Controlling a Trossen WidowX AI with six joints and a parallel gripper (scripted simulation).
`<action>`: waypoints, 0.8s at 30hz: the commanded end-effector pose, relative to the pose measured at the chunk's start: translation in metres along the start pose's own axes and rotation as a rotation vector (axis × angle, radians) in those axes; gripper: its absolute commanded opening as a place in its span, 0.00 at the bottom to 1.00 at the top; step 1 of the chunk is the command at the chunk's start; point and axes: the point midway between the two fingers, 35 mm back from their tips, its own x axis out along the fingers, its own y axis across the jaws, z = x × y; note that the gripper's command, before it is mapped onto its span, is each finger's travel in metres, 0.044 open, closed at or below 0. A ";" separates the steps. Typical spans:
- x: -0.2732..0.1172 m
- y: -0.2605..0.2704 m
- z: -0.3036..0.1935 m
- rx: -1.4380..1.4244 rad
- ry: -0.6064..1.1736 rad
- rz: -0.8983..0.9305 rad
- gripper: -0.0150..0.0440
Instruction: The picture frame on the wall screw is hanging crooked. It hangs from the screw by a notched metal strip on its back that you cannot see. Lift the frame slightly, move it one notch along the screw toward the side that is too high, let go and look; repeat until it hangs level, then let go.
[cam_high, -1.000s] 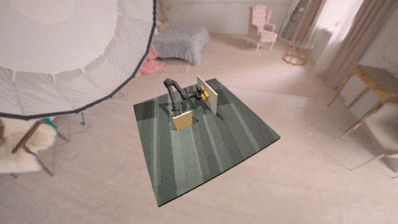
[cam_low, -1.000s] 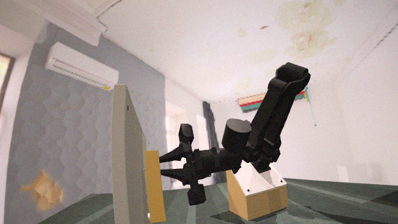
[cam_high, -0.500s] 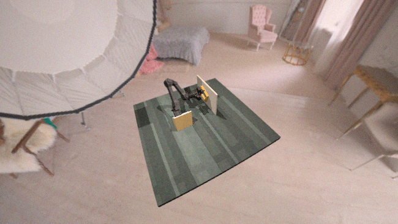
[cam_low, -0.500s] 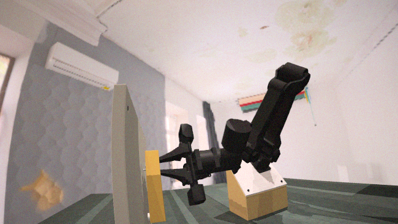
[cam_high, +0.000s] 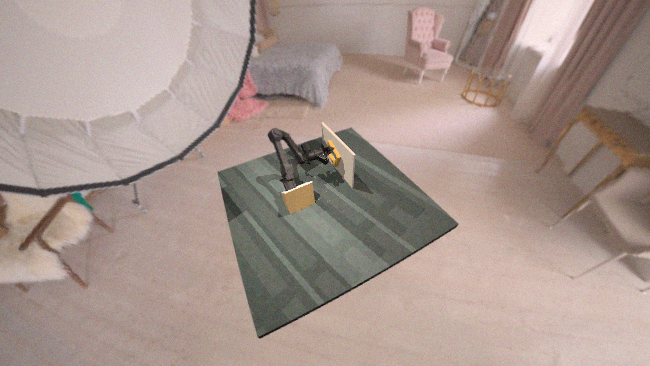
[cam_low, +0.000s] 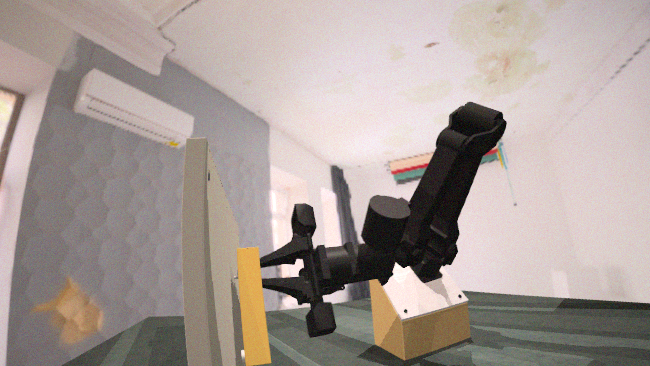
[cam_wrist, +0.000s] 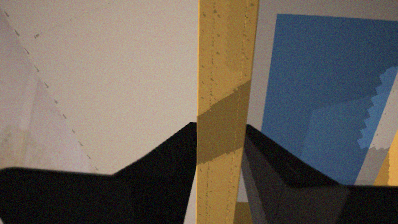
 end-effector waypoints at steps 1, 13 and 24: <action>0.000 0.002 -0.001 0.000 0.001 0.016 0.25; 0.000 -0.002 -0.001 0.001 0.001 0.016 0.25; 0.000 -0.003 -0.001 0.003 0.003 0.010 0.25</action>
